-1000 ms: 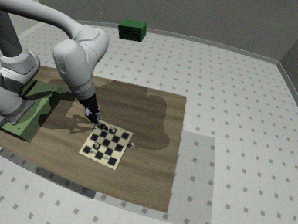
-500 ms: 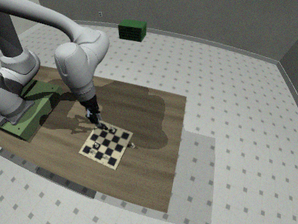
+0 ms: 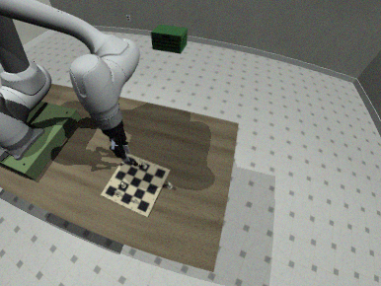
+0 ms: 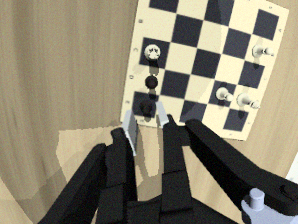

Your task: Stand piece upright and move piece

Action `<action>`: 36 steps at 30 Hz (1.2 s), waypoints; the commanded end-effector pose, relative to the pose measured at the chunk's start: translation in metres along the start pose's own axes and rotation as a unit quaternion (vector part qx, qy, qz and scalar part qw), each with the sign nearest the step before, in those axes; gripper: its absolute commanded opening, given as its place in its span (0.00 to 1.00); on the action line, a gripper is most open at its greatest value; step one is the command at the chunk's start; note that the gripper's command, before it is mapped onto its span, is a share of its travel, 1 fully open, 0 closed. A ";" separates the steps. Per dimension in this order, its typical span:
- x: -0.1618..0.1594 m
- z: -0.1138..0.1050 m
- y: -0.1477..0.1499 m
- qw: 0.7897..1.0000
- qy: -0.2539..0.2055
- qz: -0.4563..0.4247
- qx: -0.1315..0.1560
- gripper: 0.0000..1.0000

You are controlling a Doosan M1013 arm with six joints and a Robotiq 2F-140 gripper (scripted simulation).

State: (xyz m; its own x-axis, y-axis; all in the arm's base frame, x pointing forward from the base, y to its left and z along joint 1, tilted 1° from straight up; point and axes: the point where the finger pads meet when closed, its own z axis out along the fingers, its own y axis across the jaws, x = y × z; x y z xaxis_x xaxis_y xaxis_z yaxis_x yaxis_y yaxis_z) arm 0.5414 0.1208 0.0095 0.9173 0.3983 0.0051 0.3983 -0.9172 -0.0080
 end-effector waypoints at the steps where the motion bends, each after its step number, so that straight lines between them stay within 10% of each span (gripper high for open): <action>1: 0.000 0.000 0.000 1.000 0.000 0.000 0.000 0.20; 36: 0.000 0.007 0.000 1.000 0.000 0.000 0.000 0.20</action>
State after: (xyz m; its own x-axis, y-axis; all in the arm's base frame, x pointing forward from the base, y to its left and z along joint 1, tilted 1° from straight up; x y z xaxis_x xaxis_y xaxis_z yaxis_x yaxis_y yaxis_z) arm 0.5414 0.1208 0.0049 0.9173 0.3983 0.0050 0.3983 -0.9172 -0.0080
